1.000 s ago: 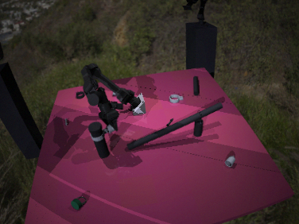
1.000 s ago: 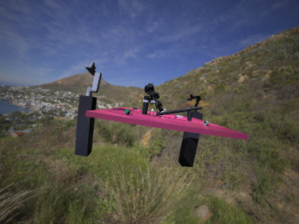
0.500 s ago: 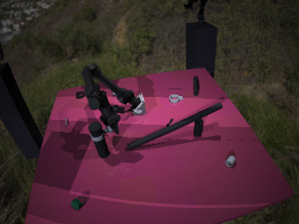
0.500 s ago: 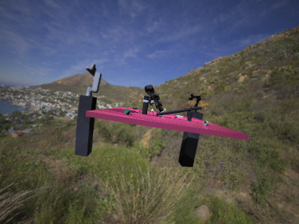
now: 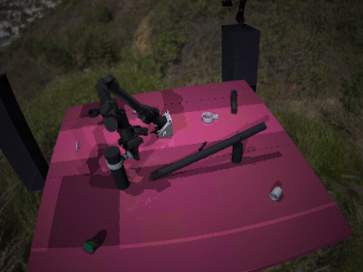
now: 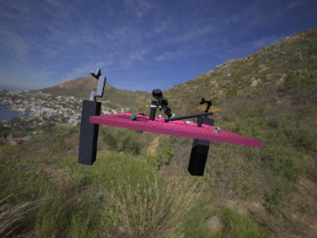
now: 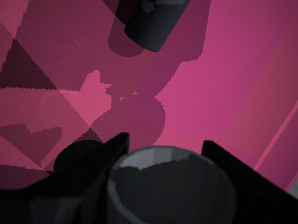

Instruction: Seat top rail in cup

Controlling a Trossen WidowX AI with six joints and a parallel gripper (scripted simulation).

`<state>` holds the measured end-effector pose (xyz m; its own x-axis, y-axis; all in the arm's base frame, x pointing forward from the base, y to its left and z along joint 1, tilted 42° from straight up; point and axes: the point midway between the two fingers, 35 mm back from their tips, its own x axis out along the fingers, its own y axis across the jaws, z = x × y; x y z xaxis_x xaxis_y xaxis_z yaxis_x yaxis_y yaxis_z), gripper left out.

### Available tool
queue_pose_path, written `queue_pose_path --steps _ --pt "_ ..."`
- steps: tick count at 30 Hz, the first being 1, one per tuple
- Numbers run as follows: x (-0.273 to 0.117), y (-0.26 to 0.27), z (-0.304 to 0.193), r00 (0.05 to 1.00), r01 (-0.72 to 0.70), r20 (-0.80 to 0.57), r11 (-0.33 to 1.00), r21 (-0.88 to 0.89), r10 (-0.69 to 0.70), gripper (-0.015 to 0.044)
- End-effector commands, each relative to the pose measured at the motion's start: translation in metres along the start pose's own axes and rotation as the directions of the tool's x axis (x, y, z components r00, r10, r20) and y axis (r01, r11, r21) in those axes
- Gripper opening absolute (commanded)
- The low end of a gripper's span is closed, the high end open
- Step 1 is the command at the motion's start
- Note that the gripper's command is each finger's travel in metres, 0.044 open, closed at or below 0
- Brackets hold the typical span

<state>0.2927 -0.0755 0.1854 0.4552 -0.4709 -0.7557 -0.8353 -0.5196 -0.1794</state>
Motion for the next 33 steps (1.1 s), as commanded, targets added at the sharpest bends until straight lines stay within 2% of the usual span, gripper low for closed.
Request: queue_pose_path --steps 1,33 --pt "0.003 -0.002 0.001 1.000 -0.003 -0.019 0.999 0.035 0.003 0.0000" --pt "0.016 -0.025 -0.004 0.987 0.020 -0.159 0.960 0.279 0.025 0.0000"
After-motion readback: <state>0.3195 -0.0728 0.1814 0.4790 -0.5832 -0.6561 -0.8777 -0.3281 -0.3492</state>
